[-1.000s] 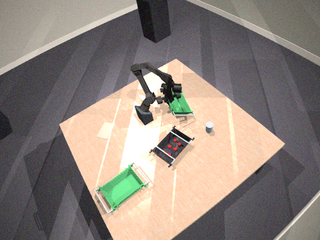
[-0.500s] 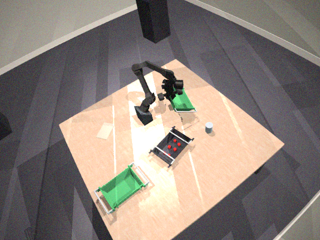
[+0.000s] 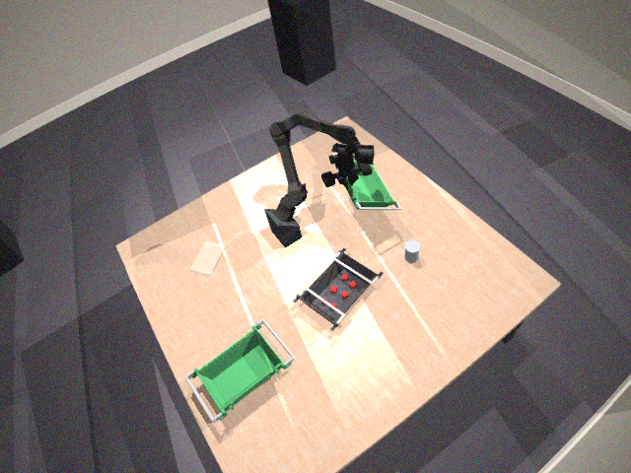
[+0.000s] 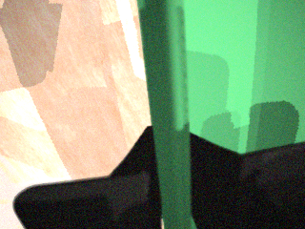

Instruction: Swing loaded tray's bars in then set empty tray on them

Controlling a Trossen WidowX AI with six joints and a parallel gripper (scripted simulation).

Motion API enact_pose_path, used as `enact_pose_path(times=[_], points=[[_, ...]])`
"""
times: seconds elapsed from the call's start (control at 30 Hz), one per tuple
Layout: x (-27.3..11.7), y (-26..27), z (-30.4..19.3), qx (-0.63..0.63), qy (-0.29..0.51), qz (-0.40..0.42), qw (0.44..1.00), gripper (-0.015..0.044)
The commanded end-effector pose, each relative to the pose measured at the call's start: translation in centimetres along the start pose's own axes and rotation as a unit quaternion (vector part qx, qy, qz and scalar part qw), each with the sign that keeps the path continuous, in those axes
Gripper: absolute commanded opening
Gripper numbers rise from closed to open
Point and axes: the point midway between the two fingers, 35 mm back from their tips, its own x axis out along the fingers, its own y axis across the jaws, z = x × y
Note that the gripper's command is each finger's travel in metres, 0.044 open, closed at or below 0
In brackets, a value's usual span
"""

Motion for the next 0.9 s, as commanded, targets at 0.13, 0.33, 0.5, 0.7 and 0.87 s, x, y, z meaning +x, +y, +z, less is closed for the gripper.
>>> enact_pose_path(times=[0.13, 0.33, 0.5, 0.7, 0.87], points=[[-2.4, -2.8, 0.1, -0.006, 0.001, -0.010, 1.000, 0.0000], [-3.9, -4.6, 0.0, -0.007, 0.001, -0.010, 1.000, 0.0000], [-4.2, -5.0, 0.0, -0.007, 0.001, -0.010, 1.000, 0.0000], [-4.2, -5.0, 0.0, -0.007, 0.001, -0.010, 1.000, 0.0000], [-4.2, -5.0, 0.0, -0.007, 0.001, -0.010, 1.000, 0.0000]])
